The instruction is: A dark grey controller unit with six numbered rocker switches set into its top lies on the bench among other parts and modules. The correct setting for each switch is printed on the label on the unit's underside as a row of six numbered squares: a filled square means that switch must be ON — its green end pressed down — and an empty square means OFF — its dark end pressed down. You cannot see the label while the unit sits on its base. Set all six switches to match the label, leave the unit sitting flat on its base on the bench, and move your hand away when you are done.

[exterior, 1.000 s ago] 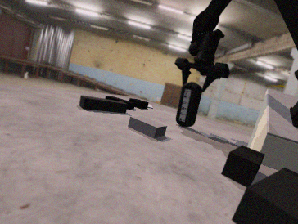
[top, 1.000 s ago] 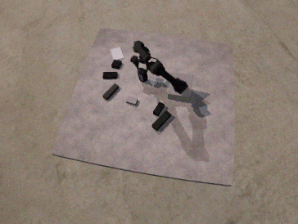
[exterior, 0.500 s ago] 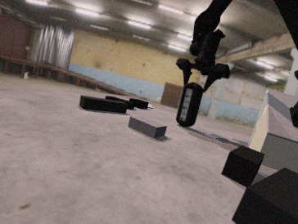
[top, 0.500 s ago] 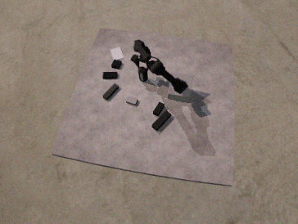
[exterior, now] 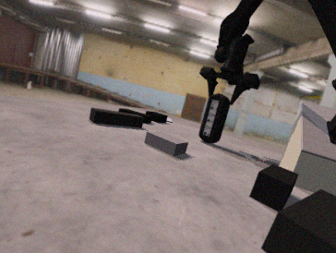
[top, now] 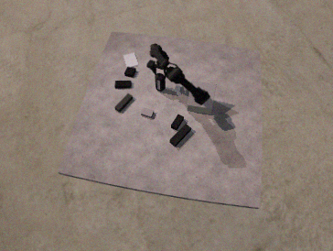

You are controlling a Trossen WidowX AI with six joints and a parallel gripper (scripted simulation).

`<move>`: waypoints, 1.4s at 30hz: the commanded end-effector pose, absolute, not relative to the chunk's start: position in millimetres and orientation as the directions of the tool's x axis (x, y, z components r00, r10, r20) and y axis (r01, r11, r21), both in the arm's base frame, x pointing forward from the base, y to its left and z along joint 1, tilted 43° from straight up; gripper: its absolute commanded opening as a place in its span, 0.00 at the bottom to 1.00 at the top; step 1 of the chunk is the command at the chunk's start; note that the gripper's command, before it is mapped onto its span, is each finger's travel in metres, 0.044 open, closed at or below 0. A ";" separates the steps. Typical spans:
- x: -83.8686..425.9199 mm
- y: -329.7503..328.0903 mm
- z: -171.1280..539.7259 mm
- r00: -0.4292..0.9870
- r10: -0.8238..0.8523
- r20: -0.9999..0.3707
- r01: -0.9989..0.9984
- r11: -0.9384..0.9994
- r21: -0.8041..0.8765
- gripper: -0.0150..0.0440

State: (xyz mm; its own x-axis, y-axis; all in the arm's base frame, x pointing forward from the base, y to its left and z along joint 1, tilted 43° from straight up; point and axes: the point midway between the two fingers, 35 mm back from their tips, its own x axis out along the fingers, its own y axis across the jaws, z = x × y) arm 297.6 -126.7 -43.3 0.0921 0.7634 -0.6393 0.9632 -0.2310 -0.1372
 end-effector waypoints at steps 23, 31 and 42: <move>291.1 -138.3 -63.3 0.066 0.723 -0.687 0.962 -0.228 -0.147 0.83; 289.6 -141.5 -68.1 0.061 0.711 -0.701 0.962 -0.228 -0.147 0.83; 287.6 -145.6 -75.0 0.055 0.693 -0.719 0.962 -0.228 -0.147 0.83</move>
State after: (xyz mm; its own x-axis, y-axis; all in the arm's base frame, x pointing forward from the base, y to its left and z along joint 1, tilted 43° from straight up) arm 290.2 -146.8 -68.0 0.0693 0.6951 -0.7155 0.9638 -0.2317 -0.1317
